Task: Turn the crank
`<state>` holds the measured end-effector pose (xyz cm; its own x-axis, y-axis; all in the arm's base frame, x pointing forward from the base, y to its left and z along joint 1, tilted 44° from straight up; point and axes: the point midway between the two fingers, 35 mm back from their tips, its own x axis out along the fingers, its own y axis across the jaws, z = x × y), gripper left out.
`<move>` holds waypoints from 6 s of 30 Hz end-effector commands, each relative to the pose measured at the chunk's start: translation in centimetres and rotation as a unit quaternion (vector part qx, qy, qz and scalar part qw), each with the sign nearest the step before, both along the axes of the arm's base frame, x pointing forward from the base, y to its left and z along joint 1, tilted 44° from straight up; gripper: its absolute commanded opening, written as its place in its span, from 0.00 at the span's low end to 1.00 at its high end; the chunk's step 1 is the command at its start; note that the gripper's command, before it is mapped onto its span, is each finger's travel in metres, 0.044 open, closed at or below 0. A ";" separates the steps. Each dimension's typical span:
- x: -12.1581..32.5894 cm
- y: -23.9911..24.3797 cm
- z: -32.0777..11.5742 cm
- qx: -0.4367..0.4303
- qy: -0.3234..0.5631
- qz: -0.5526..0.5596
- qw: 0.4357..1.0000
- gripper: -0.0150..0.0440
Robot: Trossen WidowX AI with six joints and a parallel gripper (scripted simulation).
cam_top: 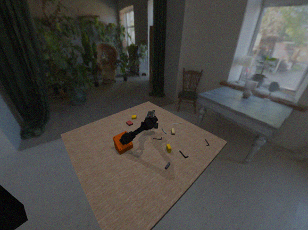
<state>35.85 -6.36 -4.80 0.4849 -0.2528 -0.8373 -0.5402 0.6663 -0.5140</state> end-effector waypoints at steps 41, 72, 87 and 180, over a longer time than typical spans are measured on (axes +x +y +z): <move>2.6 11.0 10.5 0.001 0.004 -0.002 1.000 1.00; 11.5 15.1 1.8 -0.064 -0.079 -0.110 0.989 1.00; 10.8 12.3 -1.1 -0.065 -0.080 -0.110 0.989 1.00; 0.7 2.8 2.8 0.000 -0.004 0.000 1.000 1.00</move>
<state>37.11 -3.27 -1.05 0.5075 -0.2558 -0.8228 -0.5223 0.6682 -0.5299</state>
